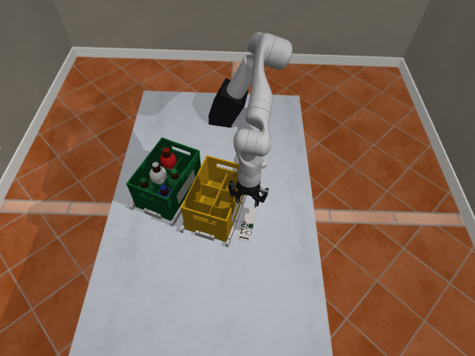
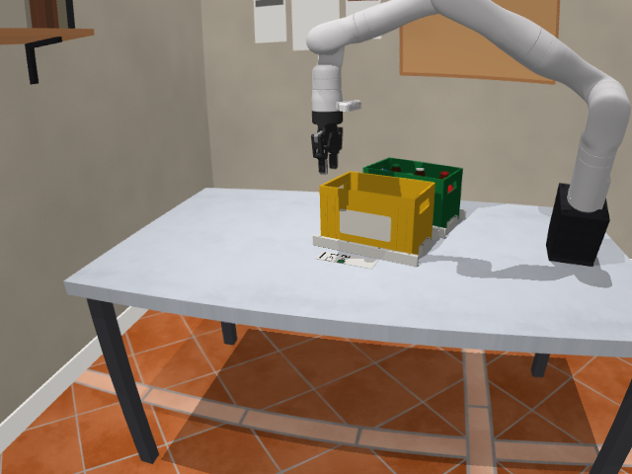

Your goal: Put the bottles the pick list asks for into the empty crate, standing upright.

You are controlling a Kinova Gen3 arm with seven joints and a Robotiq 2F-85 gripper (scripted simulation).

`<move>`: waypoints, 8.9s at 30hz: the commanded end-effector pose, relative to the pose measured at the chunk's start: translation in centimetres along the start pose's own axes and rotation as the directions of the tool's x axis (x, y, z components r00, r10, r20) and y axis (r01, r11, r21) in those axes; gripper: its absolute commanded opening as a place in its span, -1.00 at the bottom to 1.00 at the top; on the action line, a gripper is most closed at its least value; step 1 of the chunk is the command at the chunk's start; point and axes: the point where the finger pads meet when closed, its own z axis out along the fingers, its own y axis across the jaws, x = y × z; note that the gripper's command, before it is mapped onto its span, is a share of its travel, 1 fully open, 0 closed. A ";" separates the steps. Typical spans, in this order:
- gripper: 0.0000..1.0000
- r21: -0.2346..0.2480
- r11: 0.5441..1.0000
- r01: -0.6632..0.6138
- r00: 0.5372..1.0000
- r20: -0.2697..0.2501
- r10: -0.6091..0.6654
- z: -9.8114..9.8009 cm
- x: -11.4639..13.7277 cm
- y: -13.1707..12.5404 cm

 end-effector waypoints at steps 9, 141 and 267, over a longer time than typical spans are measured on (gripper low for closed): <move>0.34 0.000 1.000 0.000 1.000 0.003 0.000 -0.2 -0.1 0.0; 0.34 -0.002 -0.172 -0.985 -0.172 0.001 0.985 -8.6 14.1 -42.3; 0.34 0.002 0.818 0.575 0.818 0.001 -0.575 1.1 13.8 -41.7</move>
